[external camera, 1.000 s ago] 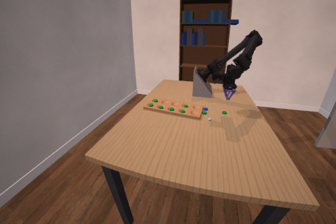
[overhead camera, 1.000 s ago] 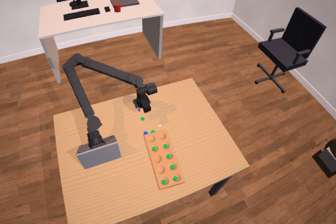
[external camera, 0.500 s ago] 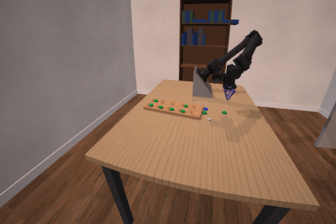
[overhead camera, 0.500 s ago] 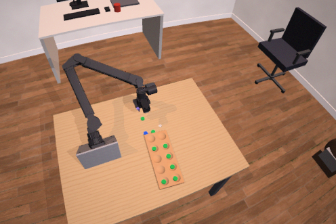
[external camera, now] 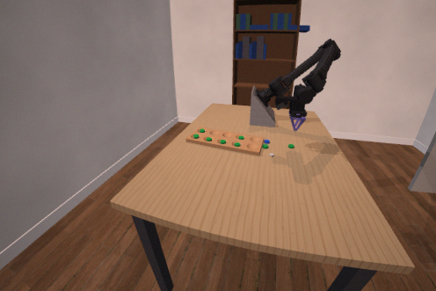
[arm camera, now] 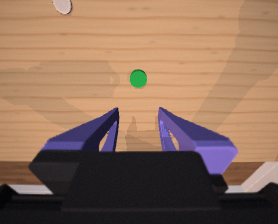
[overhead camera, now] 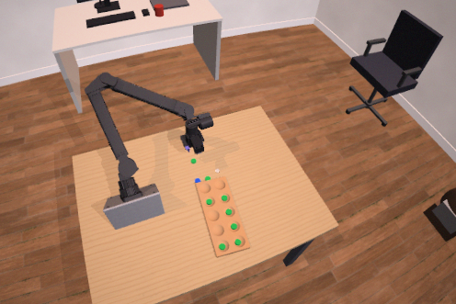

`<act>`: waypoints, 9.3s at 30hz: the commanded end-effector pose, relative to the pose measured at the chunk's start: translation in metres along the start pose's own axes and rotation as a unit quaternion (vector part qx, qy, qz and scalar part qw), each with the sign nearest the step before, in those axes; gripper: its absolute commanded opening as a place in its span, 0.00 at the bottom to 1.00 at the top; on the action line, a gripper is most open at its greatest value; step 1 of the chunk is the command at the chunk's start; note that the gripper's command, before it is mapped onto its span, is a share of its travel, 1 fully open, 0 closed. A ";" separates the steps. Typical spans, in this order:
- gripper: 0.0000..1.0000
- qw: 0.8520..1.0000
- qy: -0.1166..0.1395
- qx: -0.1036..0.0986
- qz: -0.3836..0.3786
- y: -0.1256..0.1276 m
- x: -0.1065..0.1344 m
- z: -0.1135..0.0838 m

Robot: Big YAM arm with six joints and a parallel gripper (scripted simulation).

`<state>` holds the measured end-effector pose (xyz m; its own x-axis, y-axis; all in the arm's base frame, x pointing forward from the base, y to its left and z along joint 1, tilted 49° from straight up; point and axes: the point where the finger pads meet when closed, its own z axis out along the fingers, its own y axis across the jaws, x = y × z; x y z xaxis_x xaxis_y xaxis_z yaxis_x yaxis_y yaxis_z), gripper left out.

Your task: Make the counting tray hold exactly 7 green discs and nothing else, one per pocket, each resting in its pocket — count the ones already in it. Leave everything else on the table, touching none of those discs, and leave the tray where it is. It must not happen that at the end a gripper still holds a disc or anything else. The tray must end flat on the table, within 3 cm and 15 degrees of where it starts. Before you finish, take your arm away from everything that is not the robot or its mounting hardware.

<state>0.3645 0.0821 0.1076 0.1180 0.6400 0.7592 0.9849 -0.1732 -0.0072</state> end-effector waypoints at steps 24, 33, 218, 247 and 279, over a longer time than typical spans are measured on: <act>0.44 1.000 -0.002 0.002 0.001 0.005 0.000 0.028; 0.44 1.000 -0.002 0.005 0.005 0.000 -0.002 0.044; 0.00 1.000 0.001 0.005 0.005 0.071 -0.190 0.074; 0.00 1.000 0.000 -0.002 0.013 0.073 -0.196 0.081; 0.32 1.000 0.000 -0.002 0.012 0.073 -0.196 0.082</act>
<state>0.4247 0.0111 -0.0908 0.1187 0.6401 0.7591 0.9850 -0.1720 -0.0090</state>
